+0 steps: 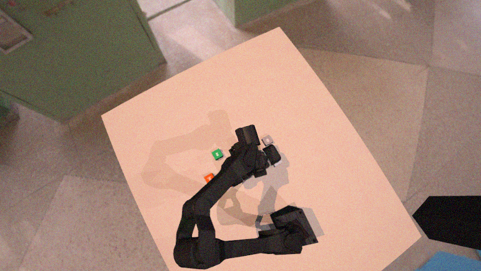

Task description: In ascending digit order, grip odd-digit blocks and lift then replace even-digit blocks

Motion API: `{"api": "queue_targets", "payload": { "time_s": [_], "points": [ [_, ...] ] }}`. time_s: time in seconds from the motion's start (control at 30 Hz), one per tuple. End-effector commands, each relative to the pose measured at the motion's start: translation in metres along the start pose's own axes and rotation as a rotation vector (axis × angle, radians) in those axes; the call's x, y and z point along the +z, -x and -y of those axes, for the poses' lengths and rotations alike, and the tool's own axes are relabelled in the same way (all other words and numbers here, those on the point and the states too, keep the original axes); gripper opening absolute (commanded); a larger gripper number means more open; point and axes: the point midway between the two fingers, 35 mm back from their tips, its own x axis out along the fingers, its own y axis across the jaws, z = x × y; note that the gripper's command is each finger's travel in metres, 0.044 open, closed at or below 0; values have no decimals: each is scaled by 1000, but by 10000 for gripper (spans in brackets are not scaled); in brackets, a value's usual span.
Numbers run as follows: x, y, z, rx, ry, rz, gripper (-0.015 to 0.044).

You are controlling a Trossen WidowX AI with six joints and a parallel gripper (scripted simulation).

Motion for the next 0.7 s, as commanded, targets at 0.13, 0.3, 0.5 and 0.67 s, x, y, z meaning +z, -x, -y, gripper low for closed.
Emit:
{"api": "queue_targets", "payload": {
  "time_s": [0.13,0.3,0.5,0.67],
  "points": [
    [1,7,0,1,7,-1,120],
    [1,7,0,1,7,-1,120],
    [1,7,0,1,7,-1,120],
    [1,4,0,1,7,-1,120]
  ]
}}
